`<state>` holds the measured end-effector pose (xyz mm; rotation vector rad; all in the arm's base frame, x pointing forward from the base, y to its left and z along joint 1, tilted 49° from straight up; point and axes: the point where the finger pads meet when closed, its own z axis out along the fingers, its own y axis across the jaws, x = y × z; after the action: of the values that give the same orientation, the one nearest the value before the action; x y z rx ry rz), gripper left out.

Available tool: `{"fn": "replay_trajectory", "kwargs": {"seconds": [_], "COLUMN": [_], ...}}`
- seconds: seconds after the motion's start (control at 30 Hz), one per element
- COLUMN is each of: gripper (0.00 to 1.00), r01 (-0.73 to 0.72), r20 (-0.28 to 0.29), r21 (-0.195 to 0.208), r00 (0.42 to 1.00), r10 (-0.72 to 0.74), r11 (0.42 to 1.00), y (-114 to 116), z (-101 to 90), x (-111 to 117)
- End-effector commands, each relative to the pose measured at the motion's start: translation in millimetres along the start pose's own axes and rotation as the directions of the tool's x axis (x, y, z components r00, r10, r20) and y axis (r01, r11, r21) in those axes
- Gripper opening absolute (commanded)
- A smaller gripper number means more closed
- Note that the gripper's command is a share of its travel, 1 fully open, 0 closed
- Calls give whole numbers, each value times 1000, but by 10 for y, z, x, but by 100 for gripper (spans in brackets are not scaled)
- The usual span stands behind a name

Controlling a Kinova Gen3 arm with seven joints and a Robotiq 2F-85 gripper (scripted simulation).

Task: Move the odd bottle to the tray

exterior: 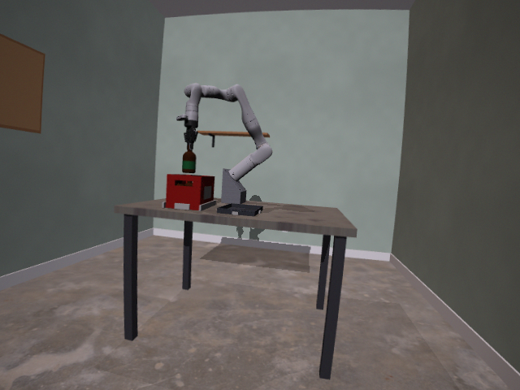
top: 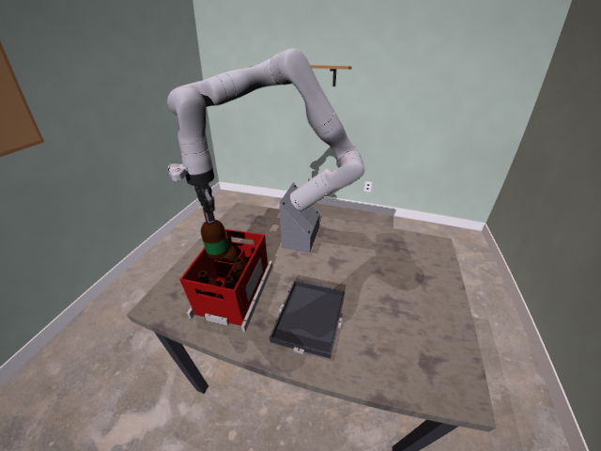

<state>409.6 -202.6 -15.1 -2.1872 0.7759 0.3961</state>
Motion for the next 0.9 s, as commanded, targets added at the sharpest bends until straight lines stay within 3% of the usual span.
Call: {"fn": "replay_trajectory", "kwargs": {"seconds": [0.0, 0.87], "gripper": [0, 0], "r01": [1, 1], "r20": [-3, -3], "r21": [-2, -2], "r00": [1000, 1000], "r10": [-1, -1], "r11": [1000, 1000], "y": [-21, -241], "z": [-20, -19], "x": [-15, -174]}}
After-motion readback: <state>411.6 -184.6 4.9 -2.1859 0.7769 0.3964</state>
